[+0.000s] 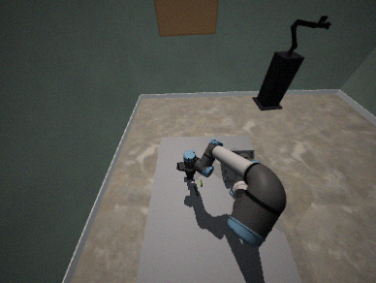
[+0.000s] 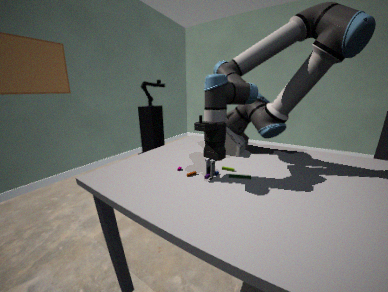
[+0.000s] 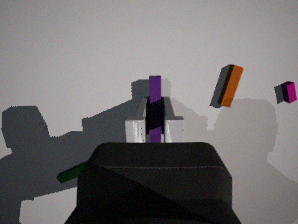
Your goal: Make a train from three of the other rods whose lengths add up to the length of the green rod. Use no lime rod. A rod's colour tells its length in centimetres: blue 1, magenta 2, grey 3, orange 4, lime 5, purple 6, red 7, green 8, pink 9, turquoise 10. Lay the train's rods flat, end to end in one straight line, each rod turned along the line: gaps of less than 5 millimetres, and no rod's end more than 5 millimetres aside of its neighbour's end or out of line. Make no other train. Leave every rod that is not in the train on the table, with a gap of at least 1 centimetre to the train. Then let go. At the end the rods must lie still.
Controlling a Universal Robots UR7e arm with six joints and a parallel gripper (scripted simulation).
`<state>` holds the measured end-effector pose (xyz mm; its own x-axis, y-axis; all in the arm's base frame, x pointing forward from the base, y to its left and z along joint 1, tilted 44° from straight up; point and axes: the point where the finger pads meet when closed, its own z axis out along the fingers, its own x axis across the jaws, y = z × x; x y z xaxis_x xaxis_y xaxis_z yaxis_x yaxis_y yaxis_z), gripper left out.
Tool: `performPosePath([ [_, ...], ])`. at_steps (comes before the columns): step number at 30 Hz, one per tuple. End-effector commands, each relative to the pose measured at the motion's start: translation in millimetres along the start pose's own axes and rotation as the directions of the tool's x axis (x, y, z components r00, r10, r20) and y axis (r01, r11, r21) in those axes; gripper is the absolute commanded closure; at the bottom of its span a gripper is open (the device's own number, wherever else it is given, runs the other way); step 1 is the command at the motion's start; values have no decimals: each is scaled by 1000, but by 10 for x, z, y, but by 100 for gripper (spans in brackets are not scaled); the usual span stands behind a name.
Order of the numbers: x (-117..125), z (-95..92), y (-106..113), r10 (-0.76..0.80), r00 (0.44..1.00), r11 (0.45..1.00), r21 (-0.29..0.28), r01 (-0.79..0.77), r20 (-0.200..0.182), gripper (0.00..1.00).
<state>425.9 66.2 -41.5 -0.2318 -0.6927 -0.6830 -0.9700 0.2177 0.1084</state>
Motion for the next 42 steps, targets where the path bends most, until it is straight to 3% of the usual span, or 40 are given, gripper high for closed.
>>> performPosePath([
  [1, 1, 4, -4, 0, 1000, 1000, 1, 0, 0, 76],
  [18, 1, 112, -4, 0, 1000, 1000, 1, 0, 0, 76],
  [42, 1, 117, -4, 0, 1000, 1000, 1, 0, 0, 76],
])
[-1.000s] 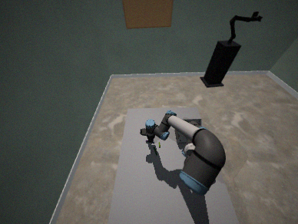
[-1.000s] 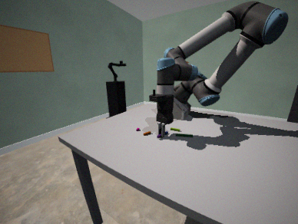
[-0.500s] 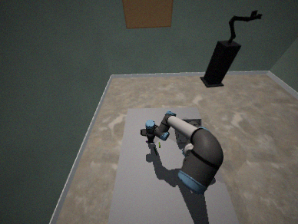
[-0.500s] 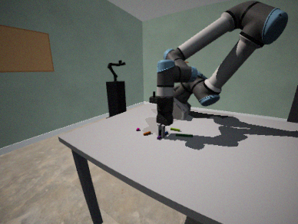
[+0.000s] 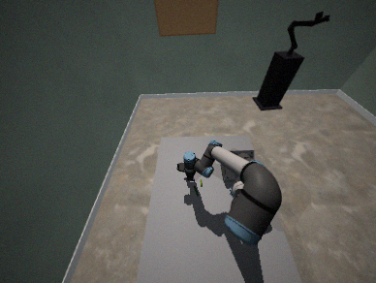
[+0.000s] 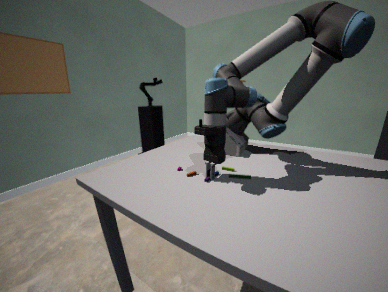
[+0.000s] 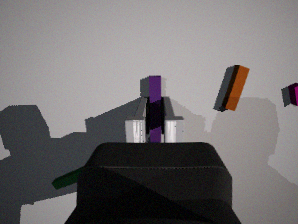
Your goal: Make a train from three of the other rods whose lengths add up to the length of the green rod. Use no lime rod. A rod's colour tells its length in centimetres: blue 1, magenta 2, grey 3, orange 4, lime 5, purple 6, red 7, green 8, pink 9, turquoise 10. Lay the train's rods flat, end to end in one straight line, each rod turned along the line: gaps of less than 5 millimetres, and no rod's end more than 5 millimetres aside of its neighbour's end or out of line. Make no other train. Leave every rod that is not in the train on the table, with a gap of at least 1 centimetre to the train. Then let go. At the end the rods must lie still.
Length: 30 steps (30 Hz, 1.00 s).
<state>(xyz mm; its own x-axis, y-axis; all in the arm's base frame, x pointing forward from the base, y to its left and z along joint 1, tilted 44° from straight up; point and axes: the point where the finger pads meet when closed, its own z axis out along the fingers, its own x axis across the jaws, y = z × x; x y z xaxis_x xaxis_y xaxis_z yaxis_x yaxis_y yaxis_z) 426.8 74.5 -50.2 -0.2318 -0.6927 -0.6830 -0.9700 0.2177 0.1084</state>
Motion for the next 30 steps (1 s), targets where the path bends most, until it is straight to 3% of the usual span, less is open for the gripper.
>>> performPosePath([
  [1, 1, -4, -4, 0, 1000, 1000, 1, 0, 0, 76],
  [14, 1, -4, -4, 0, 1000, 1000, 1, 0, 0, 76],
  [15, 1, -4, -4, 0, 1000, 1000, 1, 0, 0, 70],
  [19, 1, -4, -4, 0, 1000, 1000, 1, 0, 0, 70],
  [20, 1, -4, -4, 0, 1000, 1000, 1, 0, 0, 64],
  [22, 1, -4, -4, 0, 1000, 1000, 1, 0, 0, 64],
  [23, 1, -4, -4, 0, 1000, 1000, 1, 0, 0, 58],
  [25, 1, -4, -4, 0, 1000, 1000, 1, 0, 0, 58],
  [26, 1, -4, -4, 0, 1000, 1000, 1, 0, 0, 52],
  [30, 1, -4, -4, 0, 1000, 1000, 1, 0, 0, 46],
])
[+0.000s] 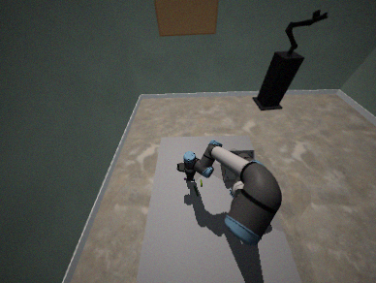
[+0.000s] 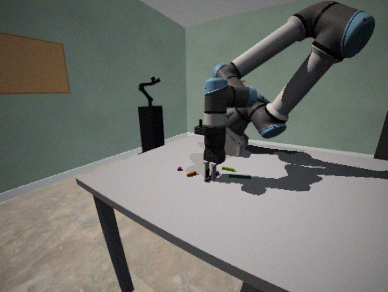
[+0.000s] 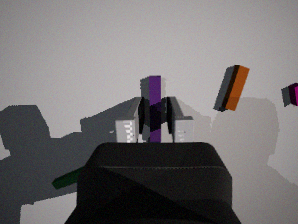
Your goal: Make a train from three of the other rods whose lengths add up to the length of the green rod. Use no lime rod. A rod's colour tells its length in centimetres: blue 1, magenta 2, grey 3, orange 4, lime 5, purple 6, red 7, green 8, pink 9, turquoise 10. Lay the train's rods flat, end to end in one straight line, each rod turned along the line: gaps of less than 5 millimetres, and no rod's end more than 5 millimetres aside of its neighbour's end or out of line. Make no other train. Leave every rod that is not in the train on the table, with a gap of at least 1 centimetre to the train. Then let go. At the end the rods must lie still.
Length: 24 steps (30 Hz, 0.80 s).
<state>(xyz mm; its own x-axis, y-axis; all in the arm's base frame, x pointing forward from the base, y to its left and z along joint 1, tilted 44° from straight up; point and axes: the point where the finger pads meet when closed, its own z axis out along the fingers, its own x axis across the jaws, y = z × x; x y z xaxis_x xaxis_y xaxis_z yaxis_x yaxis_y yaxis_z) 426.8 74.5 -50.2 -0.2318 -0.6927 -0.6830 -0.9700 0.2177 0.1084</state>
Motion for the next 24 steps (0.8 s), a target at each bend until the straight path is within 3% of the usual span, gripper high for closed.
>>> performPosePath([
  [1, 1, -4, -4, 0, 1000, 1000, 1, 0, 0, 46],
  [14, 1, -31, -4, 0, 1000, 1000, 1, 0, 0, 46],
  [24, 1, -305, -4, 0, 1000, 1000, 1, 0, 0, 46],
])
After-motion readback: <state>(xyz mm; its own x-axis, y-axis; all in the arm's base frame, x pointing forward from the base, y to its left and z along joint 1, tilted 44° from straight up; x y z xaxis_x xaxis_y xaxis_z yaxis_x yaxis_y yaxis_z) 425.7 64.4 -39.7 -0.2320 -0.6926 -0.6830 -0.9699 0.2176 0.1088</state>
